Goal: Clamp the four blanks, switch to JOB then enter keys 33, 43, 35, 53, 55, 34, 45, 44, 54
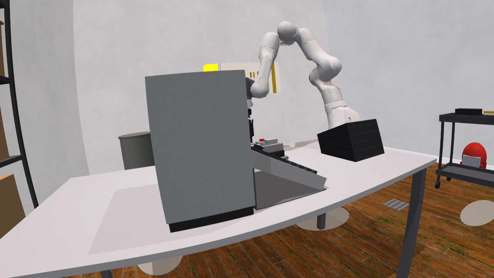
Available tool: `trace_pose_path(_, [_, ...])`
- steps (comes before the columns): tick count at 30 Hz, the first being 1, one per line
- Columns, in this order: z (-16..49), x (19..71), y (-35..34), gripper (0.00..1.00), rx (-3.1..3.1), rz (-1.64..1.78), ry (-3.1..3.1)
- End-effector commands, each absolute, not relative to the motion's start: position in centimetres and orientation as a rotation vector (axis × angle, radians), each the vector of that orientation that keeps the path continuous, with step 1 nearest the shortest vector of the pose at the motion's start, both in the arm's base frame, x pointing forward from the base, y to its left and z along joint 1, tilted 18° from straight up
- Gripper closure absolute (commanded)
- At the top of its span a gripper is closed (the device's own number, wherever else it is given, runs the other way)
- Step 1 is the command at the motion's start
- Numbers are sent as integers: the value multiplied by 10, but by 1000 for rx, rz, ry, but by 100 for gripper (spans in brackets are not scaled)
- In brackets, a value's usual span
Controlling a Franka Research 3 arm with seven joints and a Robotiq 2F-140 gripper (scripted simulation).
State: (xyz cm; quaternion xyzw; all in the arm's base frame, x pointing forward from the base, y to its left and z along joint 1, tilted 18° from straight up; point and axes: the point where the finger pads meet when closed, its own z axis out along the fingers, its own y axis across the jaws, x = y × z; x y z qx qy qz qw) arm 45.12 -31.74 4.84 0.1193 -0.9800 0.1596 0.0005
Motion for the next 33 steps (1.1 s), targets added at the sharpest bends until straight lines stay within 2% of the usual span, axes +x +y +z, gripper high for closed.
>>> trace_pose_path(1, [49,452,-318,60,378,504,-3080])
trace_pose_path(33, [40,452,-321,60,378,504,-3080])
